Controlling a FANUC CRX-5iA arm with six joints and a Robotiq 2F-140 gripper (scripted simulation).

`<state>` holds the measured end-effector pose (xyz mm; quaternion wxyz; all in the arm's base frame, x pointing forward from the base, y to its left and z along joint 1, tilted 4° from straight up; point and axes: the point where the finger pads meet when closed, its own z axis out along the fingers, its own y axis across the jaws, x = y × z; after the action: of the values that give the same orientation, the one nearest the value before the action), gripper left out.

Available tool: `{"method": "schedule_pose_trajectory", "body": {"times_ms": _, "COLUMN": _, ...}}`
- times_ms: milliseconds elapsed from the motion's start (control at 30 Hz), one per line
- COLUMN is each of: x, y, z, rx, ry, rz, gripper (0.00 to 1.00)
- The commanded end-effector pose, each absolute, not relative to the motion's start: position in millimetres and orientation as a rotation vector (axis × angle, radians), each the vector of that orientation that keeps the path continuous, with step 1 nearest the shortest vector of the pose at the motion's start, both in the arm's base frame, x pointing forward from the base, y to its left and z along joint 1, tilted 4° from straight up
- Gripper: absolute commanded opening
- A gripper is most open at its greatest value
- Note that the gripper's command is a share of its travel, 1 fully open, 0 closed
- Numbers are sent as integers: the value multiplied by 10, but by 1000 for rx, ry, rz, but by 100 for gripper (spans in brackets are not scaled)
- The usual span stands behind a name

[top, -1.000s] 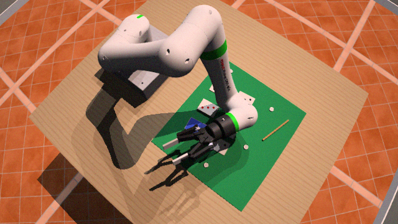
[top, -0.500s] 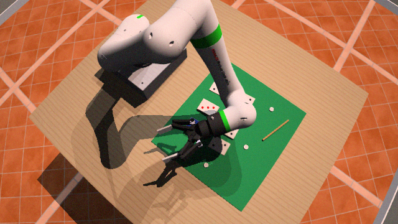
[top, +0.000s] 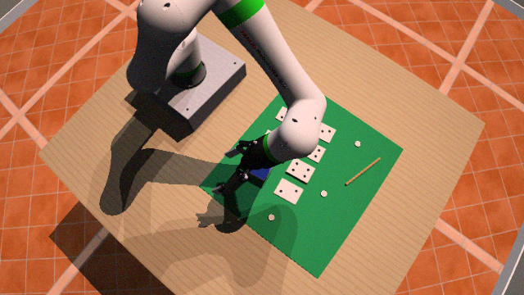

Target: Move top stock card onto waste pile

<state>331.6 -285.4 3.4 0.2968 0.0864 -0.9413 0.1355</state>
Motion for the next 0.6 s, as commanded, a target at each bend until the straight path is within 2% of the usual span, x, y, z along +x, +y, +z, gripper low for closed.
{"method": "schedule_pose_trajectory", "body": {"times_ms": 0, "x": 3410, "y": -2576, "z": -56, "rx": 159, "ry": -2733, "rz": 187, "gripper": 100}}
{"method": "schedule_pose_trajectory", "body": {"times_ms": 100, "x": 3726, "y": -2227, "z": -13, "rx": 94, "ry": -2890, "rz": 88, "gripper": 100}}
{"method": "schedule_pose_trajectory", "body": {"times_ms": 167, "x": 3726, "y": -2227, "z": -13, "rx": 94, "ry": -2890, "rz": 88, "gripper": 100}}
{"method": "schedule_pose_trajectory", "body": {"times_ms": 333, "x": 4097, "y": -1923, "z": 158, "rx": -31, "ry": -3153, "rz": -101, "gripper": 100}}
{"method": "schedule_pose_trajectory", "body": {"times_ms": 567, "x": 4118, "y": -1908, "z": 170, "rx": -37, "ry": -3164, "rz": -109, "gripper": 100}}
